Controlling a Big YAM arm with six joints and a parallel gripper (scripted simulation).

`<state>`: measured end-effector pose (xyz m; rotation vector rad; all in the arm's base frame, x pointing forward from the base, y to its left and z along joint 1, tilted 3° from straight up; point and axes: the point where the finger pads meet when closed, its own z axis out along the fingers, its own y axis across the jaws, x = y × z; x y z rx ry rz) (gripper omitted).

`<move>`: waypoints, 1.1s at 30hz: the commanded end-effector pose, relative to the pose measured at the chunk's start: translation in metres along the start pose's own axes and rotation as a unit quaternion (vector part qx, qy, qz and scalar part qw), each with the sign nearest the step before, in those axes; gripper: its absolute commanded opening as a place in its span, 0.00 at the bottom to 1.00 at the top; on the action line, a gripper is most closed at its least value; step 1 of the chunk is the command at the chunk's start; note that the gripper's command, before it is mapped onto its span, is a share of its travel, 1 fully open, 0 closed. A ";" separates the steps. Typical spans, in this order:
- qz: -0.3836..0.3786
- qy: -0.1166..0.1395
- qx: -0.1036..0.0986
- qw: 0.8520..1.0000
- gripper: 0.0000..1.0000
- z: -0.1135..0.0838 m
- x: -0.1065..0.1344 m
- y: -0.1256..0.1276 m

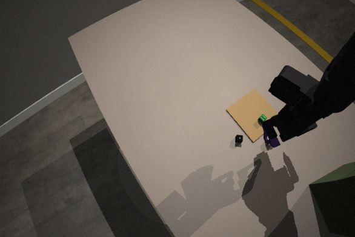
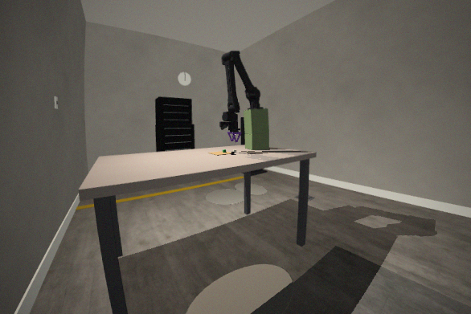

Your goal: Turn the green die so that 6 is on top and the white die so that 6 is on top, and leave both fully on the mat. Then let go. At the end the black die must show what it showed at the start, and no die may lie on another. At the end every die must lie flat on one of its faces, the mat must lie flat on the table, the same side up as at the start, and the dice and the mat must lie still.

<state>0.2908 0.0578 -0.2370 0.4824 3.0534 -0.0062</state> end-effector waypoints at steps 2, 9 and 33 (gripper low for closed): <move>0.033 -0.002 0.004 0.999 1.00 0.003 0.005 0.002; 0.033 -0.001 0.004 0.999 0.33 0.003 0.006 0.002; 0.029 -0.001 0.004 1.000 0.33 0.003 0.006 0.002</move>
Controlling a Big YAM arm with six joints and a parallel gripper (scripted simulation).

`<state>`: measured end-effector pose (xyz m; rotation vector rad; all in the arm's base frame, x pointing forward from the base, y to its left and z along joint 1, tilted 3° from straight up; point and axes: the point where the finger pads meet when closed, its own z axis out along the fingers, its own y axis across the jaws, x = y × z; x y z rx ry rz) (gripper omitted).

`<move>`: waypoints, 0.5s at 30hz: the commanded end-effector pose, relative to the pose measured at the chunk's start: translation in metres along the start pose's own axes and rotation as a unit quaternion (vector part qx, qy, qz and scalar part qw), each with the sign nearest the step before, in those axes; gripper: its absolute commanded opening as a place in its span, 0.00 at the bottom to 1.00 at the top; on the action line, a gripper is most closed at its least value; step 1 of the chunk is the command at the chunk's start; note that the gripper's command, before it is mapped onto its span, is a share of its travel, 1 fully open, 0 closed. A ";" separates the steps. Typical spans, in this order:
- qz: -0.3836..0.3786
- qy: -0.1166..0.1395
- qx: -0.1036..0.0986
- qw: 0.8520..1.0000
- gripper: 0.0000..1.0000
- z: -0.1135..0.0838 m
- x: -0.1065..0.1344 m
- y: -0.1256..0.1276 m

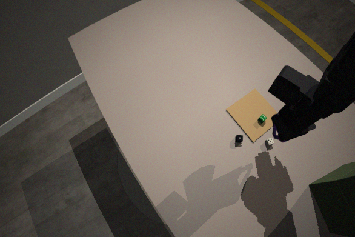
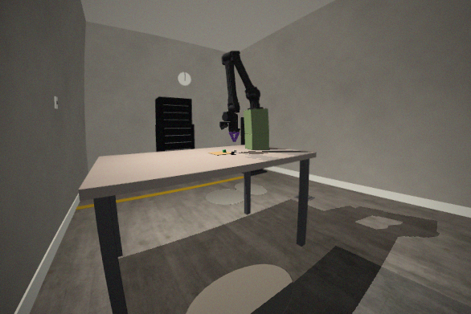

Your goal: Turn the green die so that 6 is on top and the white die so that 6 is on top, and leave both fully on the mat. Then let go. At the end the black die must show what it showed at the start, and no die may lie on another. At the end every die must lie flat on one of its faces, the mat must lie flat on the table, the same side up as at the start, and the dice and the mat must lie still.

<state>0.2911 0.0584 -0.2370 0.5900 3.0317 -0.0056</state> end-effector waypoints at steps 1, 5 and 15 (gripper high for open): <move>-0.006 0.001 0.003 1.000 0.33 0.003 0.006 0.001; -0.006 0.001 0.003 1.000 0.33 0.003 0.006 0.001; -0.006 -0.004 0.001 1.000 0.33 0.005 0.002 0.003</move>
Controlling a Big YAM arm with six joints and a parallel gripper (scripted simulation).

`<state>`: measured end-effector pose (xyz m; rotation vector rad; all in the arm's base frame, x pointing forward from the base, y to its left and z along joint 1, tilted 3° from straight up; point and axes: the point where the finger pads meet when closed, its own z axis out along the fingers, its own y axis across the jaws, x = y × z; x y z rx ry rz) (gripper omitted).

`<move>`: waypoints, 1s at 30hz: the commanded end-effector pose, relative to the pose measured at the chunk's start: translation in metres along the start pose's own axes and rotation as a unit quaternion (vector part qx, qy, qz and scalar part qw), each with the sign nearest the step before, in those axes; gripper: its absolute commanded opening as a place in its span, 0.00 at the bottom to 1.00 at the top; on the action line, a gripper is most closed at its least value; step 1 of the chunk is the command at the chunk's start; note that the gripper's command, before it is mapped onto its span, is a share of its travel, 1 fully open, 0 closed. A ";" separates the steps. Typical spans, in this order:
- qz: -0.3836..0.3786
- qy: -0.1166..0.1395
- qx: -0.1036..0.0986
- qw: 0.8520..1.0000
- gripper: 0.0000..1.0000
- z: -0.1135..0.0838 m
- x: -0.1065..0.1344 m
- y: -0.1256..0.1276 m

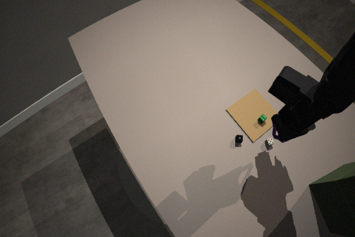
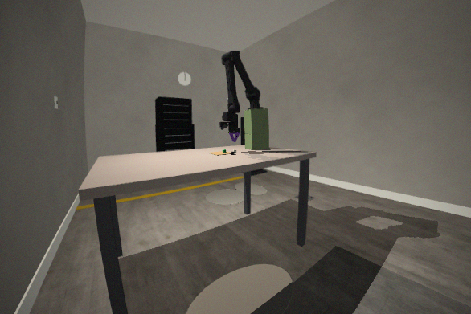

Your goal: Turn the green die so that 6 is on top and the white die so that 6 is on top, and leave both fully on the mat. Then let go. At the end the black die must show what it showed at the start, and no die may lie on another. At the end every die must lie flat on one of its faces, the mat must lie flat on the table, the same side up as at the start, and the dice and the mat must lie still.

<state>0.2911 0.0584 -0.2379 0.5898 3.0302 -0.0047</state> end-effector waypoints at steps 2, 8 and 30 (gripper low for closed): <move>-0.005 -0.002 0.002 1.000 0.33 0.005 0.002 0.003; -0.004 -0.004 0.000 1.000 0.33 0.009 0.001 0.004; -0.004 -0.004 0.000 1.000 0.33 0.039 0.002 0.005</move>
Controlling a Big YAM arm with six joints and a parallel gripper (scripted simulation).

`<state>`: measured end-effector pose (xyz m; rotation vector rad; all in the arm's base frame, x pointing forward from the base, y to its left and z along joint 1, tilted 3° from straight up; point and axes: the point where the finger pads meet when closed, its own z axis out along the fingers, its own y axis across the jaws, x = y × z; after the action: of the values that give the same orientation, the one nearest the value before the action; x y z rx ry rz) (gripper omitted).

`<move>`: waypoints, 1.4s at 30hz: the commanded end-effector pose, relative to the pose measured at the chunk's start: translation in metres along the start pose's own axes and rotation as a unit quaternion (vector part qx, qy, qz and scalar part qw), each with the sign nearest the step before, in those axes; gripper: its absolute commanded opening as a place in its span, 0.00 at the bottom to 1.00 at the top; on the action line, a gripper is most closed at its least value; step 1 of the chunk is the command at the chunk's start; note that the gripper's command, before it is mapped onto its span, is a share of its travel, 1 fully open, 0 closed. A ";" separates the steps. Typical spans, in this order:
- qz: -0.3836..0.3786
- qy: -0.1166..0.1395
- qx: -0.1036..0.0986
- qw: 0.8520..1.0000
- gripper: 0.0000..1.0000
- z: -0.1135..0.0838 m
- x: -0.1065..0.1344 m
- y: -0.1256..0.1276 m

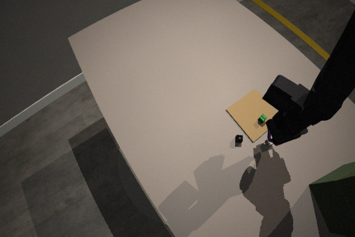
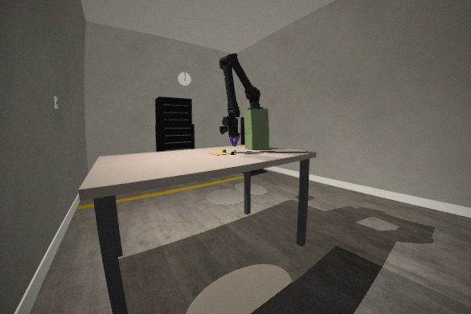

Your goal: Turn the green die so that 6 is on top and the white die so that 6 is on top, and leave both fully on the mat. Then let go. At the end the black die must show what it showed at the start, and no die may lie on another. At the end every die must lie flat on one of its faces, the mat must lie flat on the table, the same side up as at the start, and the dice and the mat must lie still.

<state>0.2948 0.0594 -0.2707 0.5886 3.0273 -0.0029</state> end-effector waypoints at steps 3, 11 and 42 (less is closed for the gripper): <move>-0.004 -0.003 0.001 1.000 0.33 0.010 0.003 0.003; -0.004 -0.003 0.001 1.000 0.33 0.017 0.003 0.003; -0.004 0.003 0.005 1.000 0.33 0.021 0.009 -0.001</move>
<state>0.2928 0.0591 -0.2890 0.5894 3.0328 -0.0067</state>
